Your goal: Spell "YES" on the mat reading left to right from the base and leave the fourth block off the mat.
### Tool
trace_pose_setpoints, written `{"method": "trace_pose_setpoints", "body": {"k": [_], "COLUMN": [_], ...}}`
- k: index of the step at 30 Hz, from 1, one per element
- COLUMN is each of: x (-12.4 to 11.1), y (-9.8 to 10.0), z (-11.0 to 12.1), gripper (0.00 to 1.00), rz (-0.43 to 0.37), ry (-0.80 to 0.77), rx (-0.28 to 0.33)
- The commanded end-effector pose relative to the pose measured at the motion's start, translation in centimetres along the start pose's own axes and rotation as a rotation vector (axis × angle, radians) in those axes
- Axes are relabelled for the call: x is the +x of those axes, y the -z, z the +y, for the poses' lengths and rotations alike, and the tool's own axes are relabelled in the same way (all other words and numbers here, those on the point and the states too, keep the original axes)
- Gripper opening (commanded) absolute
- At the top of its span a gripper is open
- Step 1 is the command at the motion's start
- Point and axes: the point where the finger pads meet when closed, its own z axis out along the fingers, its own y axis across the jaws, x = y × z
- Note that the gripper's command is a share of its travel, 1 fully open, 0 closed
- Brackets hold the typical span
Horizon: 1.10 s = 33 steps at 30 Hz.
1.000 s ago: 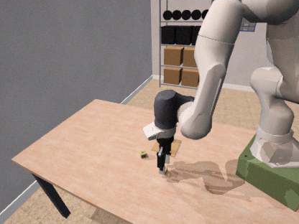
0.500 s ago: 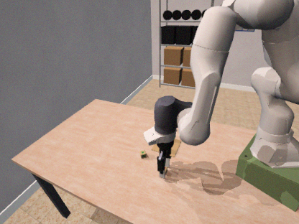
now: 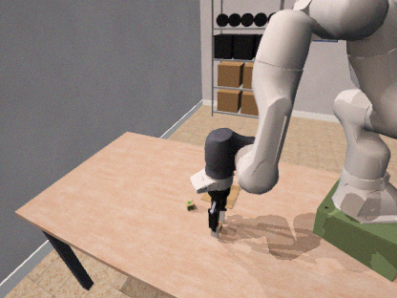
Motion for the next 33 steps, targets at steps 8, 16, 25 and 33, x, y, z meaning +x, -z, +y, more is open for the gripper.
{"method": "trace_pose_setpoints", "body": {"k": [8,16,25,33], "x": [0.11,0.11,0.11,0.11], "y": [0.00,0.00,0.00,0.00], "z": [-0.07,-0.07,-0.07,-0.07], "gripper": [0.40,0.40,0.28,0.28], "rz": [0.003,0.003,0.003,0.003], "ry": [0.005,0.005,0.005,0.005], "rx": [0.001,0.001,0.001,0.001]}}
